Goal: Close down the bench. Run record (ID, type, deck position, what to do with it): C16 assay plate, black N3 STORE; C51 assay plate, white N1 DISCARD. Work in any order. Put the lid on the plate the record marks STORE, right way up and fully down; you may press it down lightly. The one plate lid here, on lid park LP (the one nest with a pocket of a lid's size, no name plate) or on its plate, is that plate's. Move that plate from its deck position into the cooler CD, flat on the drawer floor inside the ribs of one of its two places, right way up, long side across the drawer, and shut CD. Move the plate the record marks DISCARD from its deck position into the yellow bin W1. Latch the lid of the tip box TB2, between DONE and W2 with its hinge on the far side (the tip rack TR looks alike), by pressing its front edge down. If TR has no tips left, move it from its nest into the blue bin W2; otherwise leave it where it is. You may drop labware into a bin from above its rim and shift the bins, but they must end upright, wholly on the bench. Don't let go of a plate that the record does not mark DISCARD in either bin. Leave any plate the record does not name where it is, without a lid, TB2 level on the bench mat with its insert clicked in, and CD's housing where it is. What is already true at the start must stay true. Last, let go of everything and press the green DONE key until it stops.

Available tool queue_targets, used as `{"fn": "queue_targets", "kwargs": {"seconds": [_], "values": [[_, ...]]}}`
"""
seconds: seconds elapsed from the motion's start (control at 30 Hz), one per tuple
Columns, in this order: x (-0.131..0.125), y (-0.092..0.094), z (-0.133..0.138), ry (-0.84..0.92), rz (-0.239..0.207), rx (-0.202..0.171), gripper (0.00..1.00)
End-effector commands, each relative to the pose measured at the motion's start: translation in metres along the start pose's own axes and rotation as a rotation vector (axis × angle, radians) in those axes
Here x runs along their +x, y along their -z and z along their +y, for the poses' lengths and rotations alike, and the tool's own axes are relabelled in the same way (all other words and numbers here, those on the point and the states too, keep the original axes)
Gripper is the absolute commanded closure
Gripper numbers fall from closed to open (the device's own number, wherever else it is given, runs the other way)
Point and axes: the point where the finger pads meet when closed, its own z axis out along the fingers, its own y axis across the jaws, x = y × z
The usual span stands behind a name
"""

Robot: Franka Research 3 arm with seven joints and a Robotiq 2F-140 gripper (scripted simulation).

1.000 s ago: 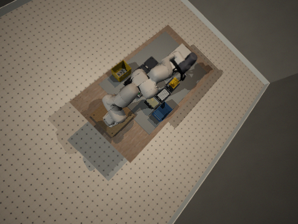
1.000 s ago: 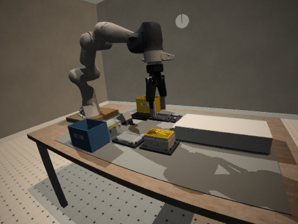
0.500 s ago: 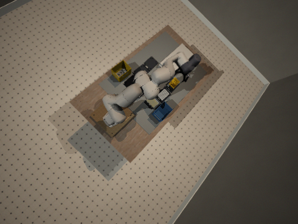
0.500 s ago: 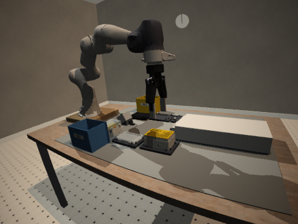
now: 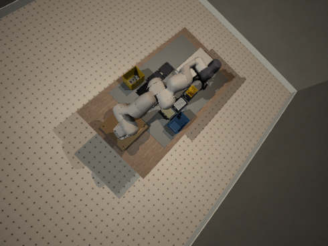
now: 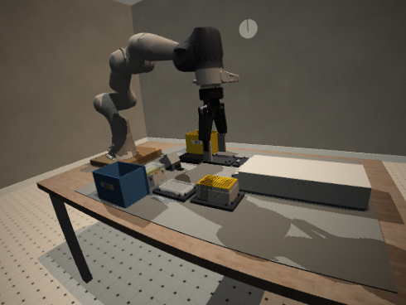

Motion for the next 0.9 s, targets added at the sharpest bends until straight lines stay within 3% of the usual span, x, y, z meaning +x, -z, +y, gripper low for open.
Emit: {"fn": "queue_targets", "kwargs": {"seconds": [0.0,0.87], "values": [[-0.001,-0.001,0.0,0.007,-0.004,0.0,0.34],[-0.001,-0.033,0.0,0.007,-0.004,0.0,0.34]]}}
